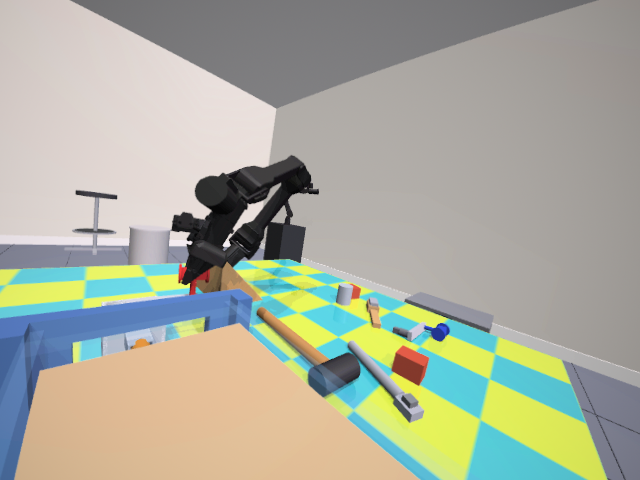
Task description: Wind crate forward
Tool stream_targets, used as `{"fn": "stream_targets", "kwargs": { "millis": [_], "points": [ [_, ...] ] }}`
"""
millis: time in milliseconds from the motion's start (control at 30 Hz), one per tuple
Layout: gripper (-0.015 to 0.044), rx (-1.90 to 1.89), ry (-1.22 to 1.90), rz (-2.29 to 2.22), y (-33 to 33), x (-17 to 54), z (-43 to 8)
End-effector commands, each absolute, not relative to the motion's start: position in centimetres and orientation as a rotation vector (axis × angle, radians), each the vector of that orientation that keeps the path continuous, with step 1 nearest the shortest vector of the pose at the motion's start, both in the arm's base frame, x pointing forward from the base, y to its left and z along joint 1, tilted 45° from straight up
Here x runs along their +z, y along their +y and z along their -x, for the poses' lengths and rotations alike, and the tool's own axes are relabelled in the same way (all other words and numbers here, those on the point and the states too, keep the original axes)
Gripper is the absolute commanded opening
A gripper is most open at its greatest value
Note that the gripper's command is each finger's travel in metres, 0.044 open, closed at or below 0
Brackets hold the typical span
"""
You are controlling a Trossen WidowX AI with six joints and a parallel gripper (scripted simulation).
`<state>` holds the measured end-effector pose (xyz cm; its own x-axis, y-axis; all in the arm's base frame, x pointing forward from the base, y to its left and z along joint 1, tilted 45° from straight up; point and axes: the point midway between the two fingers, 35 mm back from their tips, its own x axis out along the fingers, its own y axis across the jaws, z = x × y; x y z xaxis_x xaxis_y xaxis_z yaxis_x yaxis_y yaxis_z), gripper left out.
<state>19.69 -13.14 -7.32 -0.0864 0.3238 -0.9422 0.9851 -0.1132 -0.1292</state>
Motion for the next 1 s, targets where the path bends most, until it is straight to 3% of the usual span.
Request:
{"fn": "stream_targets", "kwargs": {
  "millis": [0,967],
  "points": [
    [0.0,-1.247,1.487,-1.487,-13.0,-7.2,-18.1],
    [0.0,-1.251,1.487,-1.484,-14.6,-8.4,-13.8]
  ]
}}
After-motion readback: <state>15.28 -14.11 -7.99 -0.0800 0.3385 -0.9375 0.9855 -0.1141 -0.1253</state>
